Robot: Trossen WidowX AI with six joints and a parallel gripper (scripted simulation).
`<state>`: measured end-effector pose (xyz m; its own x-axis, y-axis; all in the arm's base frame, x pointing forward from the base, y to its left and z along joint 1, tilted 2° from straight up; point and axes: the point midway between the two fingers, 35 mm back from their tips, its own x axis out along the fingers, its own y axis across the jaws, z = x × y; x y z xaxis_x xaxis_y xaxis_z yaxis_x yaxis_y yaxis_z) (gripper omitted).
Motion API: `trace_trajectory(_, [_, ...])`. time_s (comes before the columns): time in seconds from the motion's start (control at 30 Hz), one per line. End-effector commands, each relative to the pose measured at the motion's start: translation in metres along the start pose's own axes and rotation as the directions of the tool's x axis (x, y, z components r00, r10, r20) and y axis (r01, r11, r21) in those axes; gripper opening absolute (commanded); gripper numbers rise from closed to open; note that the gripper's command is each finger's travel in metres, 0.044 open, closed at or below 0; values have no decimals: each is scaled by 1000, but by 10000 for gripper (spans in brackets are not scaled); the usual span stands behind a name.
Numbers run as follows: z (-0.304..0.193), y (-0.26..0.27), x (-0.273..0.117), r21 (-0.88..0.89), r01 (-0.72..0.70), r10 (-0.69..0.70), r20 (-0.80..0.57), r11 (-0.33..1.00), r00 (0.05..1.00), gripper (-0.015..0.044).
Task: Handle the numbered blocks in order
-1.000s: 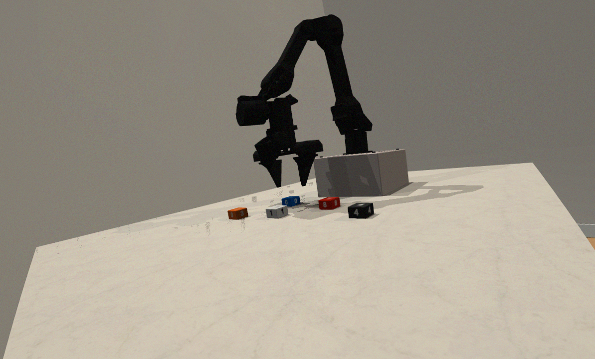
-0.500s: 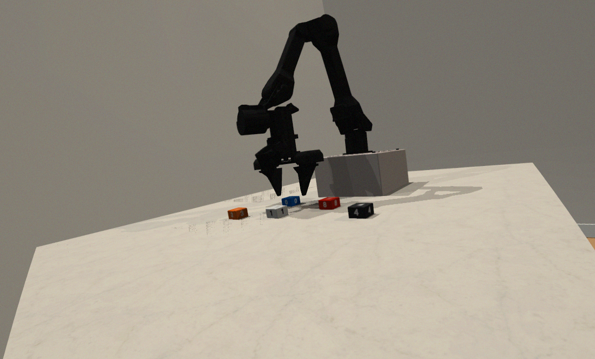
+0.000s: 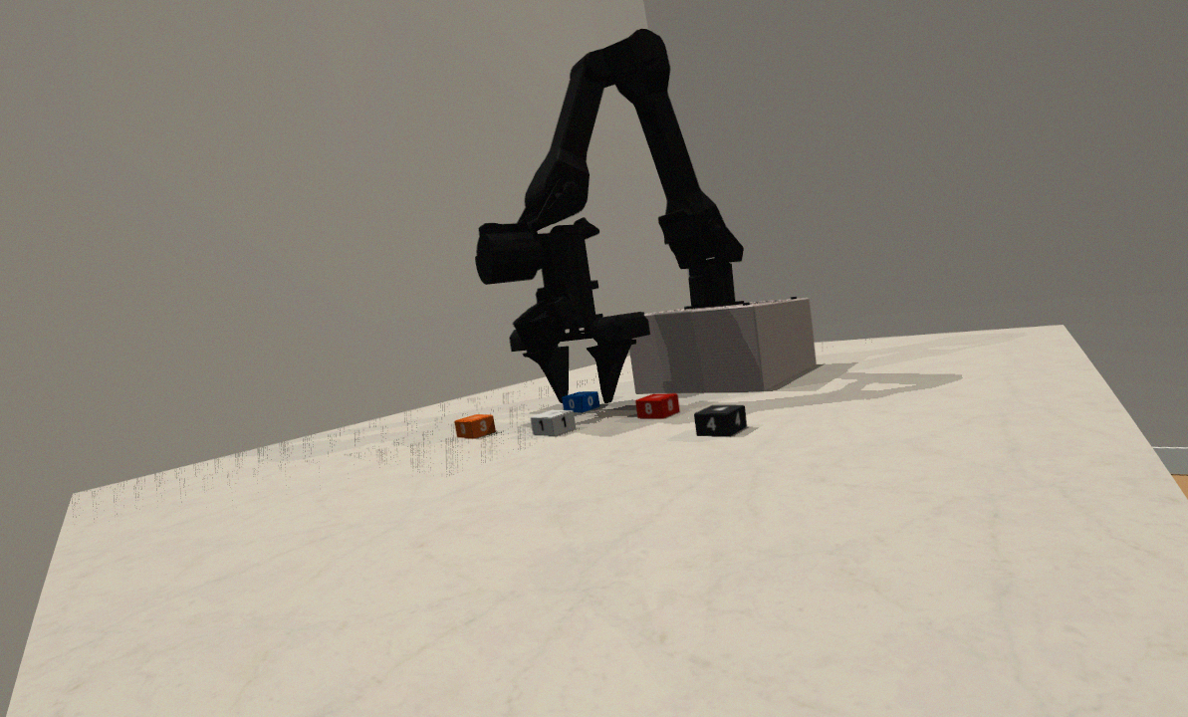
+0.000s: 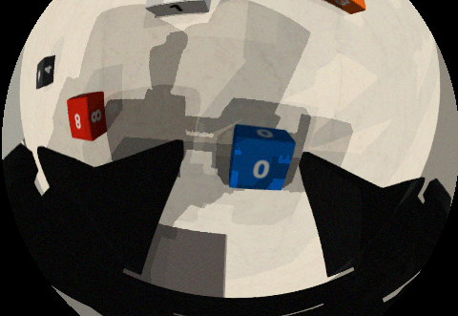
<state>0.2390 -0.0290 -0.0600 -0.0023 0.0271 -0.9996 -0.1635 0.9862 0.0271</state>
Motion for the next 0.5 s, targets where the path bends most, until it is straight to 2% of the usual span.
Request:
trace_trajectory(0.0, [0, 0, 1, 4, 0, 0, 0, 1000, 1000, 190])
trace_trajectory(0.1, [0, 0, 1, 4, 0, 0, 0, 1000, 1000, 120])
trace_trajectory(0.47, [0, 0, 1, 4, 0, 0, 0, 1000, 1000, 120])
